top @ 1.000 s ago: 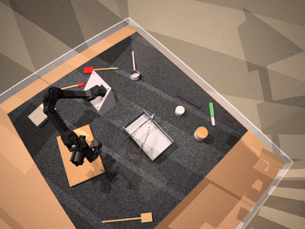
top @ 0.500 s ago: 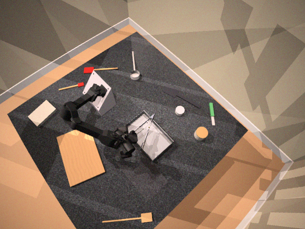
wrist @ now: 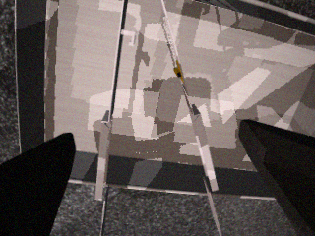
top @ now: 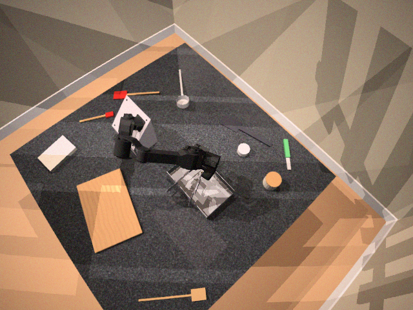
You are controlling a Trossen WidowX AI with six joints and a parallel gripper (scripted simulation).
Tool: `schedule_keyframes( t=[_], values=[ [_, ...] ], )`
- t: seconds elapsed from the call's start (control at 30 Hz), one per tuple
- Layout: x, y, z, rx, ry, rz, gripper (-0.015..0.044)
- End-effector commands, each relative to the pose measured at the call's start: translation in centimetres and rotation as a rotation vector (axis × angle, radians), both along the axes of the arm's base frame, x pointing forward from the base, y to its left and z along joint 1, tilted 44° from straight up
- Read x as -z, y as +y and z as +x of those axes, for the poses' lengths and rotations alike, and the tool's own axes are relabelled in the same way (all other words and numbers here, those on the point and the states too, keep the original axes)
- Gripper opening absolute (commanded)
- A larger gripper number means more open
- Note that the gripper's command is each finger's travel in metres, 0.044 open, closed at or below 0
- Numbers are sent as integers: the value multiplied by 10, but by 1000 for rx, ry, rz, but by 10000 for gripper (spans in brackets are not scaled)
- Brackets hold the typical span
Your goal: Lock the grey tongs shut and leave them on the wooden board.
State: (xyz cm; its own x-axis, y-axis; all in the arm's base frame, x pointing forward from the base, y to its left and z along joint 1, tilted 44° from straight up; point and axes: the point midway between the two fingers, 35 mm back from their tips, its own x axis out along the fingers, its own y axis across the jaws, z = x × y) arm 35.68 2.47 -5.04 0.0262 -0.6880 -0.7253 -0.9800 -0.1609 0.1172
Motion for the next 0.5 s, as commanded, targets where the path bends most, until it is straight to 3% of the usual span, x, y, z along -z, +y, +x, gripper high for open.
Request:
schedule_keyframes(
  t=[0.0,0.47],
  values=[
    [3,2,1,-17,17,-10,440],
    [9,0,-3,-16,17,-9,440]
  ],
)
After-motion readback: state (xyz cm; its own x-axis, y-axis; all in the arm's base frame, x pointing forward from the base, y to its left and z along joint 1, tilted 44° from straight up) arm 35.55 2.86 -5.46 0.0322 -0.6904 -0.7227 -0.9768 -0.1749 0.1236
